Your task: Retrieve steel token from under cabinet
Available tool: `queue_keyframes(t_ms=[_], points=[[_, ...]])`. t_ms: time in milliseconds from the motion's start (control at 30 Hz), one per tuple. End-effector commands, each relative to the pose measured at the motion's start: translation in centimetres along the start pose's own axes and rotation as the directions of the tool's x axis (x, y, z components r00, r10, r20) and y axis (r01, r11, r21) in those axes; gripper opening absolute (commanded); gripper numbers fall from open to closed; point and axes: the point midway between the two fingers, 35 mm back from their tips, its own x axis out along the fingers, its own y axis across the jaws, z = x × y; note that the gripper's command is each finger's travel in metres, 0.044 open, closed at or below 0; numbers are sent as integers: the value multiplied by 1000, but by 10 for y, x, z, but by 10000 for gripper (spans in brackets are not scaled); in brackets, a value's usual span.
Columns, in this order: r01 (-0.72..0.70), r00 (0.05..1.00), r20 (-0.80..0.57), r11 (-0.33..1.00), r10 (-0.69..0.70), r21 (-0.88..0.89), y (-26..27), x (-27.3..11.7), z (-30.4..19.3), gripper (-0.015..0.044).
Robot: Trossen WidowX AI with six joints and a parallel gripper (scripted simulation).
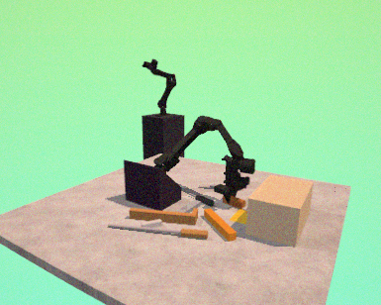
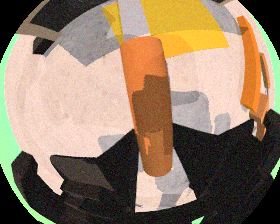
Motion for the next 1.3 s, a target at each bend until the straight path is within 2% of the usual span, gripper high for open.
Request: queue_keyframes(t_ms=[0,1267], points=[[2,1000,0,1000,-2,0,0,1,-6,0],[2,1000,-2,1000,-2,2,1,1,-47,0]])
